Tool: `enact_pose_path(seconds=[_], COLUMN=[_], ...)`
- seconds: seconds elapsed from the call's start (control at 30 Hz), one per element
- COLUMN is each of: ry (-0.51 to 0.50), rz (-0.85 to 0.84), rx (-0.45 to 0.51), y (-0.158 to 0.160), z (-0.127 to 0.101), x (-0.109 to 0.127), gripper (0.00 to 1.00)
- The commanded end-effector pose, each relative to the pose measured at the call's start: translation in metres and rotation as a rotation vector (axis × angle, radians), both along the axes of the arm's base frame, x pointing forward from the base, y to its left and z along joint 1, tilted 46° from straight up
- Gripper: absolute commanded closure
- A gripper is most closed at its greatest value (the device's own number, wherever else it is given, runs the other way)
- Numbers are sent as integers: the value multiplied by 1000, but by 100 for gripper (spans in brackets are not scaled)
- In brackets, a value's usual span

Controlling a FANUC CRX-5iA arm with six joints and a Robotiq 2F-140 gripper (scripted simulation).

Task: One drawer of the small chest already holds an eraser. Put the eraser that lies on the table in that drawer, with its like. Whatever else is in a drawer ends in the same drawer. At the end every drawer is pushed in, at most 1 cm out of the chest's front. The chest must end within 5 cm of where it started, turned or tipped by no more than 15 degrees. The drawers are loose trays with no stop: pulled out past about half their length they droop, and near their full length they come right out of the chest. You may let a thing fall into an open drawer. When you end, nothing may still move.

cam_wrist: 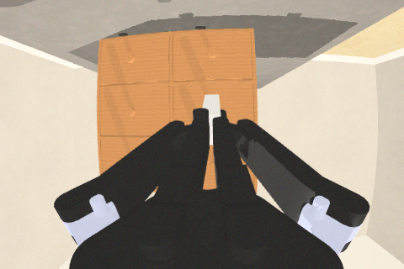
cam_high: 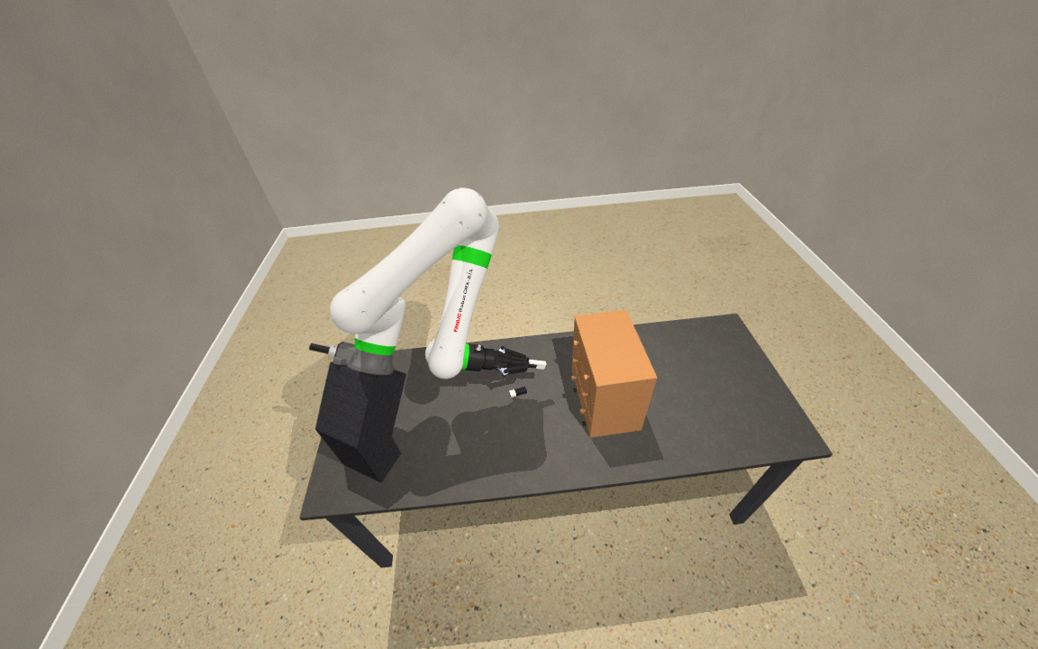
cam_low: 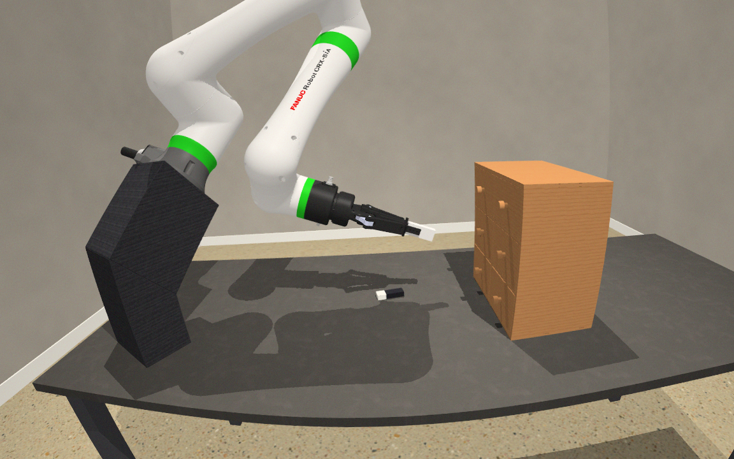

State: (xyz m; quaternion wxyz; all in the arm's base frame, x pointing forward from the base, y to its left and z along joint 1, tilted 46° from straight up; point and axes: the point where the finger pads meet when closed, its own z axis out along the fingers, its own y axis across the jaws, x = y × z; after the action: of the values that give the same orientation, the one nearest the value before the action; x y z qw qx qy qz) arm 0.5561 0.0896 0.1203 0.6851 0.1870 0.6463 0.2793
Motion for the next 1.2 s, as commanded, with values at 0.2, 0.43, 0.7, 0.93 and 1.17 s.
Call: enact_pose_path(seconds=[0.2, 0.43, 0.7, 0.93, 1.17], ry=[46, 118, 216, 319, 443], rz=[37, 95, 172, 255, 353], rx=[-7, -20, -39, -58, -81], y=[-2, -5, -11, -16, -23], z=[1, 3, 7, 10, 14], x=[-6, -16, -30, -44, -61], gripper=[100, 100, 100, 100, 100])
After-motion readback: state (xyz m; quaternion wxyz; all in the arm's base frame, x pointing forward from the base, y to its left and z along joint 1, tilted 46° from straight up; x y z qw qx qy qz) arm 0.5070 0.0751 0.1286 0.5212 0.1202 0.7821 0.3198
